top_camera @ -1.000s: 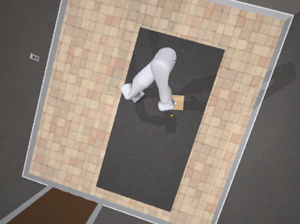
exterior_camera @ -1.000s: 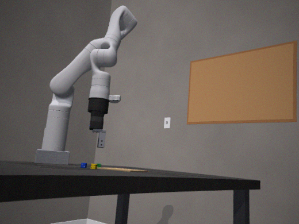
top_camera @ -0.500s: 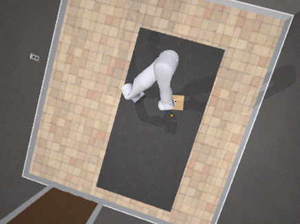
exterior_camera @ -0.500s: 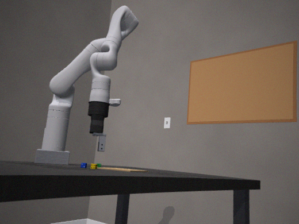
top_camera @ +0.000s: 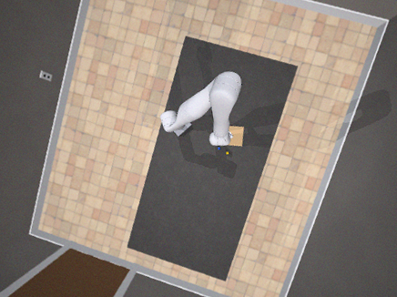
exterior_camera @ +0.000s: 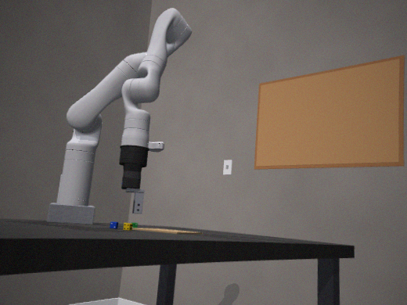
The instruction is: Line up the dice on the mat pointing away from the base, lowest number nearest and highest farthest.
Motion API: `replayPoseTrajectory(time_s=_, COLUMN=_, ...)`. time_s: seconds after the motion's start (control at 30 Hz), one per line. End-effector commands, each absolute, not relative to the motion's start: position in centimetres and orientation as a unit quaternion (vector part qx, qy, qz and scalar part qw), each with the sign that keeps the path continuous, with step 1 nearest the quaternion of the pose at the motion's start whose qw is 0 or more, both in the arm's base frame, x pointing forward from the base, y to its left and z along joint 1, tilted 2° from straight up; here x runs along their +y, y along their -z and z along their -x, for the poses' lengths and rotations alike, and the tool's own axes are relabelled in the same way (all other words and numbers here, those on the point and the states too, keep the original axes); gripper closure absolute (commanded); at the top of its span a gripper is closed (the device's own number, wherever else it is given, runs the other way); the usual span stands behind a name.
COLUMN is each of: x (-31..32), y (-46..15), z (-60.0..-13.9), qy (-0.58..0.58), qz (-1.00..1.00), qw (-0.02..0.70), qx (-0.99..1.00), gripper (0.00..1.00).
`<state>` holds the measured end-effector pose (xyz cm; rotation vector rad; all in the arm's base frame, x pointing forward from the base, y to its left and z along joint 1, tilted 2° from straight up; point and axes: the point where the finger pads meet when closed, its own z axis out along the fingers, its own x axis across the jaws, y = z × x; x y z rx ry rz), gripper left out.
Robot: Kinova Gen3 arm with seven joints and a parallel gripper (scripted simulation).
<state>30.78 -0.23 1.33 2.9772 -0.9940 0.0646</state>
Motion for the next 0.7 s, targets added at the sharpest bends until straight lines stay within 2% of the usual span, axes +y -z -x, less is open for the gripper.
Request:
replayPoseTrajectory(time_s=0.0, x=-0.7, y=-0.8, z=-30.5, qy=-0.020, qz=-0.948, qw=0.006, qx=-0.318, gripper=0.36)
replayPoseTrajectory(time_s=0.67, x=-0.7, y=0.4, z=-30.6, qy=-0.020, qz=-0.948, qw=0.006, qx=-0.317, gripper=0.36)
